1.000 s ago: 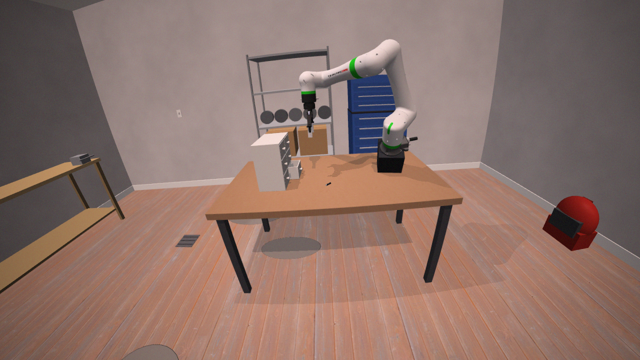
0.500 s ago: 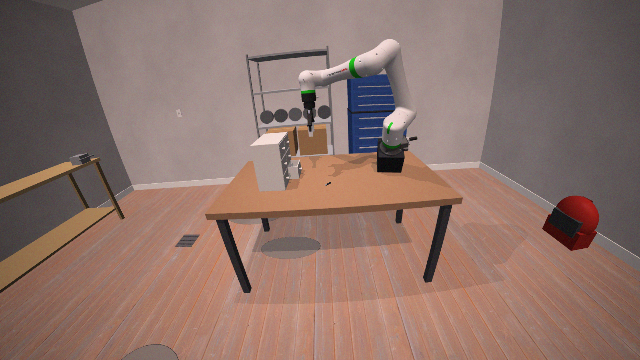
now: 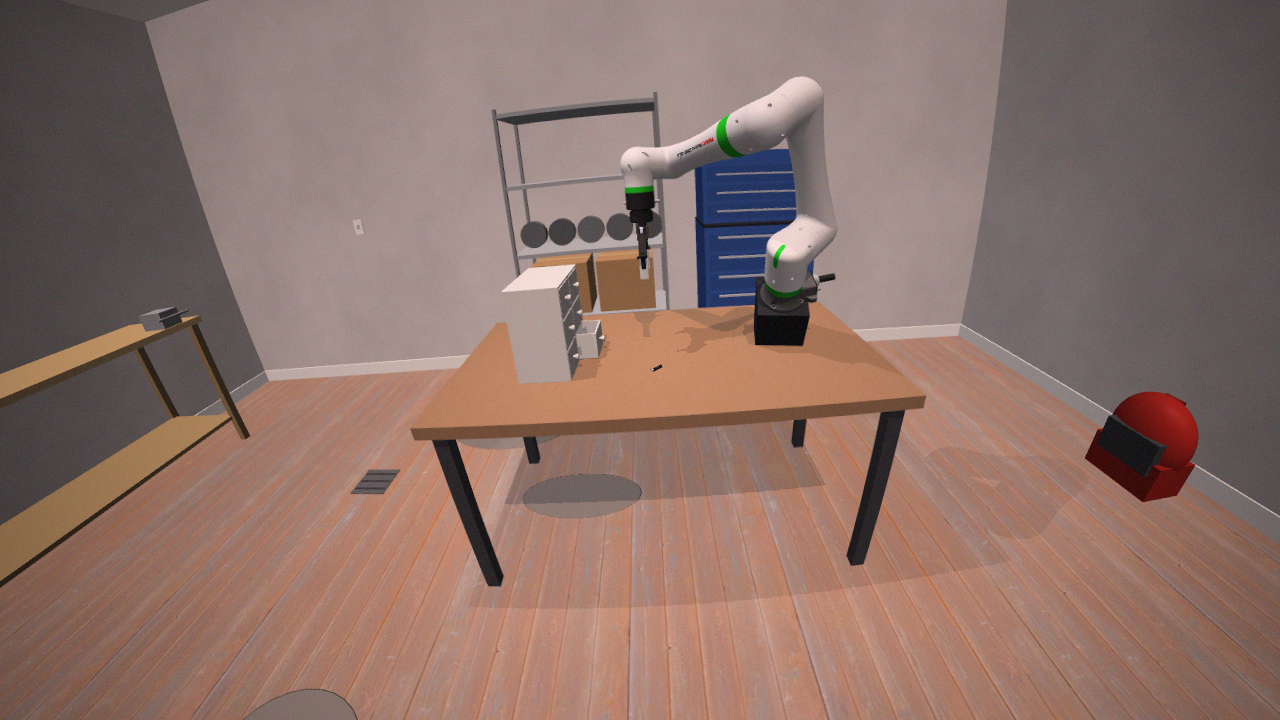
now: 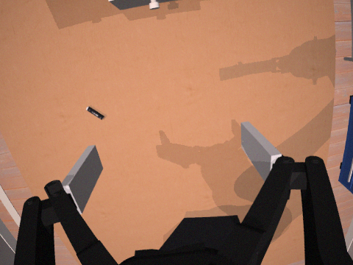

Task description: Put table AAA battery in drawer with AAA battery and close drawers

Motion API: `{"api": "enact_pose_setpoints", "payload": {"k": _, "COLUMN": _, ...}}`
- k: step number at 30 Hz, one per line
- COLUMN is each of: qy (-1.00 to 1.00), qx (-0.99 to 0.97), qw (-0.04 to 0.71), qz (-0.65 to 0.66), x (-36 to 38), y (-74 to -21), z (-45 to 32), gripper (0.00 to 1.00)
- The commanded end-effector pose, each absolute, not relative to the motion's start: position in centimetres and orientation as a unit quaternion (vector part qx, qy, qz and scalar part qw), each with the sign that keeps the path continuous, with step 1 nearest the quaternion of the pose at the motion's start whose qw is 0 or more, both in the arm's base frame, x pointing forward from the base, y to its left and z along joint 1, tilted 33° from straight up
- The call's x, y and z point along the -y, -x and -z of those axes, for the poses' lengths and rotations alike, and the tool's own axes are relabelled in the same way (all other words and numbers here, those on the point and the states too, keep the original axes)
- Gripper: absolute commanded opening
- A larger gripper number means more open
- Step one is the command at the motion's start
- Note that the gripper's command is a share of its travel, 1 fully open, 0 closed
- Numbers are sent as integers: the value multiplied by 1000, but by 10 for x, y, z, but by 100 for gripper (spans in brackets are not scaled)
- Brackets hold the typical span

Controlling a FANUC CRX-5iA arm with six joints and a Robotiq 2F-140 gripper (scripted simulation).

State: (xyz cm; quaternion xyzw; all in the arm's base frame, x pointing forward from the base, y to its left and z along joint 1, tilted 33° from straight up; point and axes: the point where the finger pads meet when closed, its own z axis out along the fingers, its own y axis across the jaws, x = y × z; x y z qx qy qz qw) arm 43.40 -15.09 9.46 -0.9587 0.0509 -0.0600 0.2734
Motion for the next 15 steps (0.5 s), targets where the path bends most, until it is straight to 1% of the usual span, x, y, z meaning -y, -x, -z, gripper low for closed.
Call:
{"api": "enact_pose_setpoints", "payload": {"k": 1, "qy": 959, "qx": -50, "qw": 274, "qz": 60, "x": 143, "y": -412, "z": -85, "gripper": 100}}
{"api": "enact_pose_setpoints", "payload": {"k": 8, "qy": 959, "qx": -50, "qw": 274, "qz": 60, "x": 131, "y": -370, "z": -67, "gripper": 100}}
{"api": "enact_pose_setpoints", "payload": {"k": 15, "qy": 959, "qx": -51, "qw": 274, "qz": 60, "x": 129, "y": -365, "z": -65, "gripper": 100}}
